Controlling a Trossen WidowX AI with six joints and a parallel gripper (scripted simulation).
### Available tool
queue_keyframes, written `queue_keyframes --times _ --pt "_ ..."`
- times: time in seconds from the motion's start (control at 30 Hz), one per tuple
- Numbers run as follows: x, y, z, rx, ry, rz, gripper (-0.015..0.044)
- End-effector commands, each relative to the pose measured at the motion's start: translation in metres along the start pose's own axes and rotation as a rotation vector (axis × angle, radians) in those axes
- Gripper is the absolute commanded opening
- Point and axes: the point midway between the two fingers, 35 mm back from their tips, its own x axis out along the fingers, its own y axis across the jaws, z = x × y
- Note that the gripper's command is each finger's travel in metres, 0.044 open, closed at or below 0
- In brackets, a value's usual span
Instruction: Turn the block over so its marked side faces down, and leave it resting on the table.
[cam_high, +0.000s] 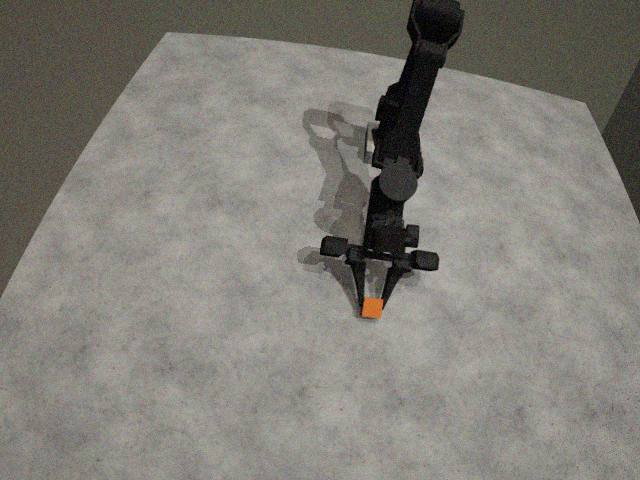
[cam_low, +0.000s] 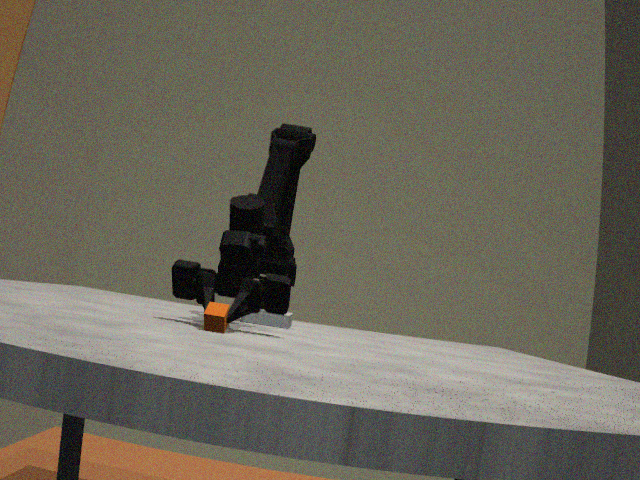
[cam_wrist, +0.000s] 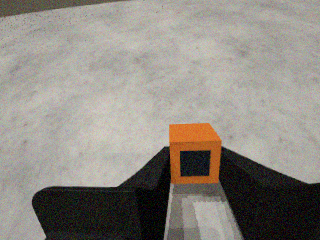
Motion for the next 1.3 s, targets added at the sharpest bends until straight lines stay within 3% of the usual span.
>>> queue_keyframes --times 0.0,0.73,1.27 --pt "-0.0030 0.0010 -0.0043 0.006 -0.041 0.004 0.0000" --pt "-0.0094 0.0018 -0.0046 0.006 -0.114 0.005 0.0000" --pt "-0.0094 0.0018 -0.0046 0.006 -0.114 0.005 0.0420"
